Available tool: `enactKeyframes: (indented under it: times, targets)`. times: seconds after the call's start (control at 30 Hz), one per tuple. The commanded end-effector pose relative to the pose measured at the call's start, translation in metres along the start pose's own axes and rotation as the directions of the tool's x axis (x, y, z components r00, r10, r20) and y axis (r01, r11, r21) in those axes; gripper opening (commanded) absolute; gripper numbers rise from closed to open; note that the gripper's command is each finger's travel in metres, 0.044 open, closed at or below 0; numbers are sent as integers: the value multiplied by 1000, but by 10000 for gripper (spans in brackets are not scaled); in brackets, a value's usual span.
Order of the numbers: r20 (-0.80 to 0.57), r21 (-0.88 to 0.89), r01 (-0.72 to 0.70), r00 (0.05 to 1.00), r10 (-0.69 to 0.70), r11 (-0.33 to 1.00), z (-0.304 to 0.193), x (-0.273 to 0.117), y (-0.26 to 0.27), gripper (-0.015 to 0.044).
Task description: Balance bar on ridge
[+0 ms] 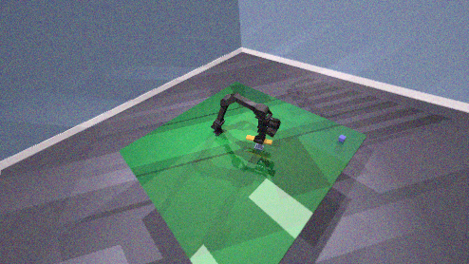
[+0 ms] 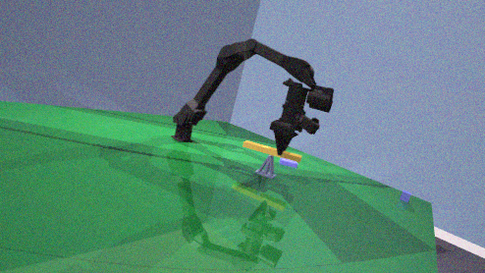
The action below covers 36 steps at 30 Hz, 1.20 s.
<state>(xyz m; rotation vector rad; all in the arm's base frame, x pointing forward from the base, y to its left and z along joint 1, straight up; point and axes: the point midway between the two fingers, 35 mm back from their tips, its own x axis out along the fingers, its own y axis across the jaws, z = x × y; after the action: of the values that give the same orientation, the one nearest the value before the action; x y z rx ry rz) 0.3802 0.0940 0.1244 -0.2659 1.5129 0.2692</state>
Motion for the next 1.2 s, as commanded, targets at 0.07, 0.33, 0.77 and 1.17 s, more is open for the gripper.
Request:
enactKeyframes:
  times: [0.07,0.33,0.77,1.17]
  targets:
    - [0,2,-1,1000,1,1000,0,1,0,0]
    - [0,2,-1,1000,1,1000,0,2,0,0]
    - [0,2,-1,1000,1,1000,0,3,0,0]
    - [0,2,-1,1000,1,1000,0,4,0,0]
